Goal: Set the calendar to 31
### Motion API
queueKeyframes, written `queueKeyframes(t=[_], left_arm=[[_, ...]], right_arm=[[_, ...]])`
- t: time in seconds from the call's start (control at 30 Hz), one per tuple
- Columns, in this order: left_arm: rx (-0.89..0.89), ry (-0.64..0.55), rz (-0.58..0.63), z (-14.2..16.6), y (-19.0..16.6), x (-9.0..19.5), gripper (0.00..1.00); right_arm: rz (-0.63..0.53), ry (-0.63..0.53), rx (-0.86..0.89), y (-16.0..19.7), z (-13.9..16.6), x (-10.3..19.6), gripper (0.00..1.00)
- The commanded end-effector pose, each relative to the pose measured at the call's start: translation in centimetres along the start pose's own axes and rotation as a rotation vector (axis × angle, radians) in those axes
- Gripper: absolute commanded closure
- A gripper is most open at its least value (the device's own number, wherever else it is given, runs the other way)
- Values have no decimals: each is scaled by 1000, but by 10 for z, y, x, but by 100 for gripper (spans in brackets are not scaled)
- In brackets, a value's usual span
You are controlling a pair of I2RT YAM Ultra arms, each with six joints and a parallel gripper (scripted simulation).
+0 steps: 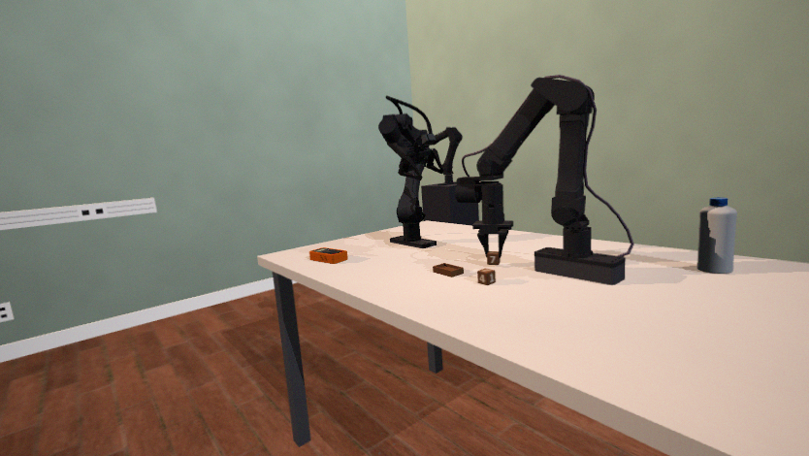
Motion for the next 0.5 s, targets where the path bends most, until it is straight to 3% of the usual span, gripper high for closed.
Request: queueKeyframes(t=[0.0, 0.47], left_arm=[[-4, -6, 20, 2, -4, -7, 74], [-3, -7, 20, 1, -3, -5, 74]], right_arm=[[9, -21, 13, -2, -7, 4, 0], [9, -21, 13, -2, -7, 4, 0]])
Point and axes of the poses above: on each arm, the point where the finger pads meet when closed, its own x axis back along the fingers, its own y axis across the jaws, z = x × y, the point moved 5 cm from there along x, back along the fingers, and after that the axes turned 13 degrees about x, right-handed, at the moved point
